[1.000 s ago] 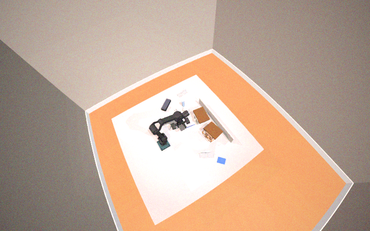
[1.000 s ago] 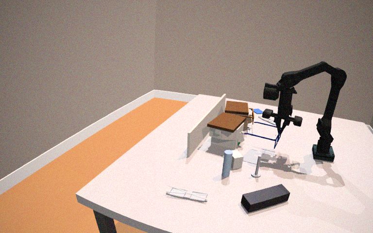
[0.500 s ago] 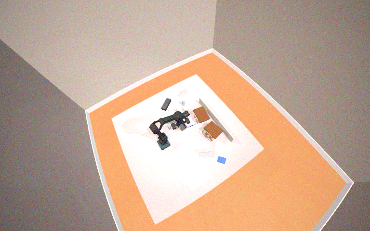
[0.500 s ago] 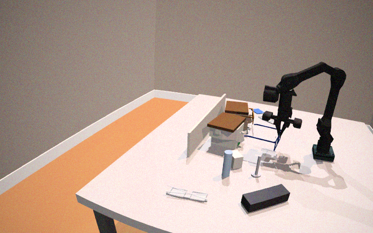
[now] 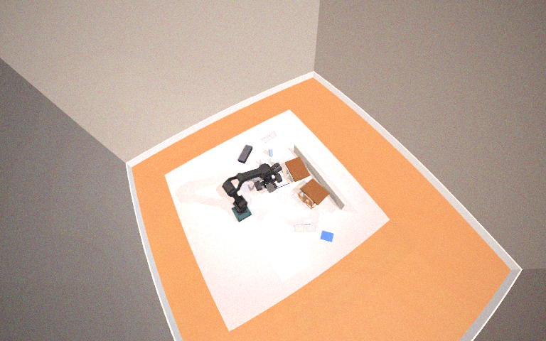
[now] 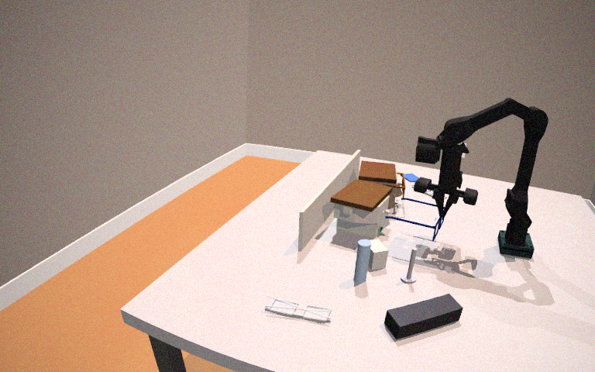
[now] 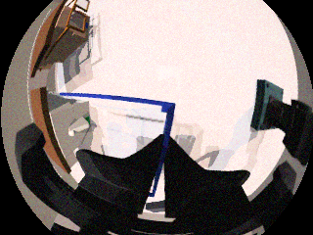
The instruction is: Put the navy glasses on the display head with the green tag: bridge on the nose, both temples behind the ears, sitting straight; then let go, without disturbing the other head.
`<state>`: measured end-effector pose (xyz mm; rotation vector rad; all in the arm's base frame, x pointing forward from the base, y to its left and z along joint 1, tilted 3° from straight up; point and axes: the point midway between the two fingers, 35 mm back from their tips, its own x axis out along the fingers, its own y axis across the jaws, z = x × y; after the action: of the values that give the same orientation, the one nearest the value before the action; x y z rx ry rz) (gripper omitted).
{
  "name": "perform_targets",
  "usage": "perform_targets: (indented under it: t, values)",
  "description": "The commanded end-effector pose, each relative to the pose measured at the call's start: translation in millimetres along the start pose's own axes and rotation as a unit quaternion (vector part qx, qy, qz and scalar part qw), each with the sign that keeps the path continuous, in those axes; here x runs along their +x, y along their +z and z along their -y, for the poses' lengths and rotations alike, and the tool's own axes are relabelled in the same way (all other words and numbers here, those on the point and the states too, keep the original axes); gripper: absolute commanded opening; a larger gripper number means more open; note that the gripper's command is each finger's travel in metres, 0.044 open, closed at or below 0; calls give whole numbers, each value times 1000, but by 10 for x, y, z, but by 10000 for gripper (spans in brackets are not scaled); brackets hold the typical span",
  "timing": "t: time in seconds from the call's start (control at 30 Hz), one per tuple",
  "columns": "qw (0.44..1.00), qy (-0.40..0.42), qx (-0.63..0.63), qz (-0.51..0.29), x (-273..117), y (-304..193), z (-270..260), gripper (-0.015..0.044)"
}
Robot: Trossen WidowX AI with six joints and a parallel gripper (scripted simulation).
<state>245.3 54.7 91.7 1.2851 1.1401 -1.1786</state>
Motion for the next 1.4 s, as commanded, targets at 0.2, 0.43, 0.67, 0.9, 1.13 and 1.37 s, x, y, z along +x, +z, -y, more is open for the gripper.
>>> perform_targets:
  t: [0.2,0.43,0.67,0.9,1.13,1.37]
  values:
    - [1000,3,-1,-3,-4,-10,-147,0]
    - [1000,4,-1,-3,-4,-10,-241,0]
    - [1000,4,-1,-3,-5,-11,-337,0]
    - [1000,4,-1,-3,-6,-11,-439,0]
    - [1000,2,-1,-3,-8,-11,-548,0]
    - [1000,2,-1,-3,-10,-11,-656,0]
